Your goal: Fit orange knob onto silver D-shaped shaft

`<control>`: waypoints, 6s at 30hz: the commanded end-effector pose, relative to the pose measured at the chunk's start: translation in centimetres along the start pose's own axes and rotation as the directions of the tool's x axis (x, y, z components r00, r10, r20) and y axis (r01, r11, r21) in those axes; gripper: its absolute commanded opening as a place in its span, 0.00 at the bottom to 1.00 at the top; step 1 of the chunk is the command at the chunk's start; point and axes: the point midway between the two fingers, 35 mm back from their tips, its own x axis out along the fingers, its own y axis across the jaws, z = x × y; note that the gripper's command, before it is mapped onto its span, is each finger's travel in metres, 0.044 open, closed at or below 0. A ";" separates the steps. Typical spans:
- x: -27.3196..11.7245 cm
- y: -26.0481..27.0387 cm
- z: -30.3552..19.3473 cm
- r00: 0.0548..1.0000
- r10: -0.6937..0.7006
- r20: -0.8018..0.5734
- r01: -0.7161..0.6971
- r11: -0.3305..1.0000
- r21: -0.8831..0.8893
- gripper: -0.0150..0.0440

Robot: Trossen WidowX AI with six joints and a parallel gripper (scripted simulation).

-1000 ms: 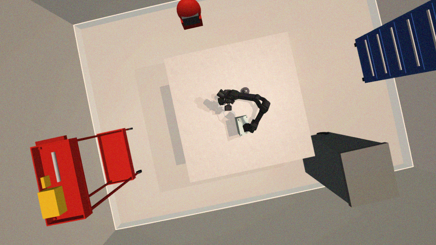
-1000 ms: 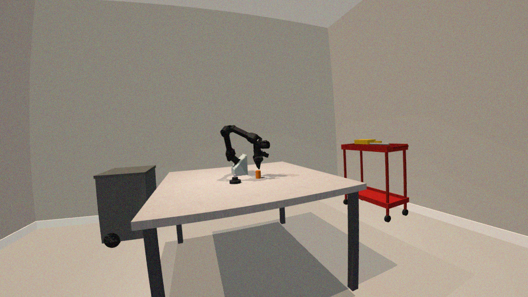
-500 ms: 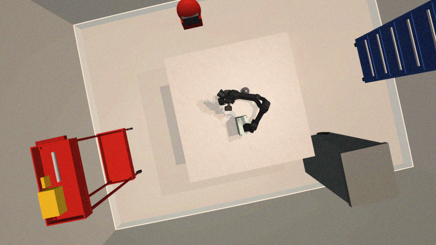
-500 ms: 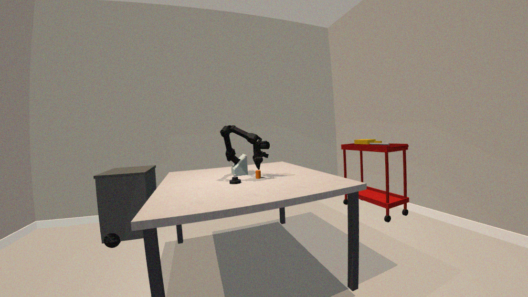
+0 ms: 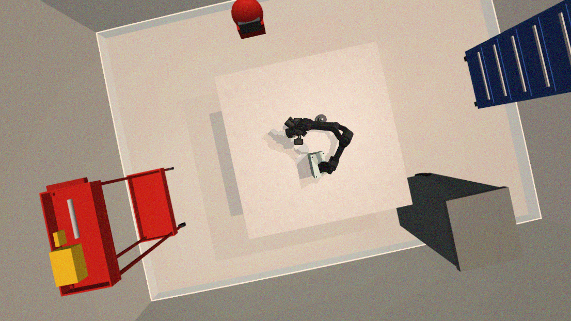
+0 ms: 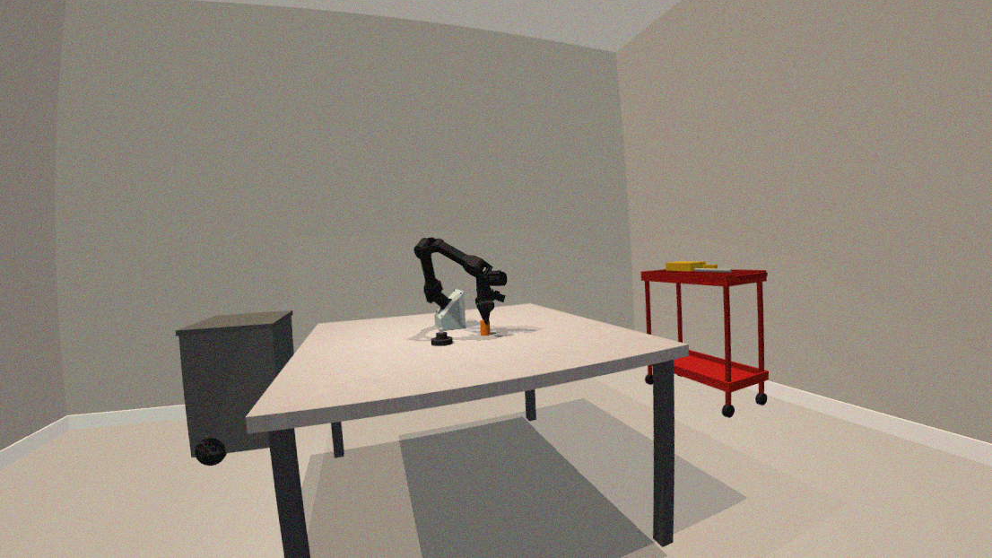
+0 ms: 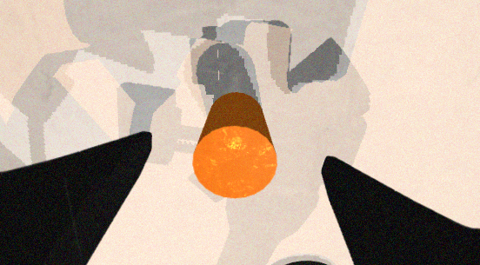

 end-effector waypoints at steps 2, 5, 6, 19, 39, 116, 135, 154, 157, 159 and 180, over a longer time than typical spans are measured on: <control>1.1 0.1 -0.1 1.000 0.001 -0.007 -0.001 1.000 -0.005 1.00; 1.6 0.1 -0.1 1.000 0.000 -0.007 0.000 1.000 -0.005 1.00; 1.7 0.1 -0.1 1.000 0.000 -0.008 0.000 1.000 -0.005 1.00; 3.9 0.2 -0.3 1.000 -0.002 -0.011 0.002 1.000 -0.006 1.00; 4.4 0.2 -0.3 1.000 -0.002 -0.012 0.002 1.000 -0.006 0.50; -8.4 -4.8 -4.5 1.000 0.001 0.019 -0.001 1.000 -0.013 0.25; -6.9 -7.5 -9.7 1.000 -0.003 0.019 0.003 1.000 -0.013 0.25; -5.4 -9.2 -15.3 1.000 -0.005 0.001 0.005 1.000 -0.009 0.25; -5.2 -9.4 -16.1 1.000 -0.005 -0.003 0.005 1.000 -0.008 0.25; -5.0 -9.5 -16.7 1.000 -0.005 -0.007 0.005 1.000 -0.007 0.25; -4.5 -9.9 -19.0 1.000 -0.004 -0.018 0.009 0.952 0.306 0.25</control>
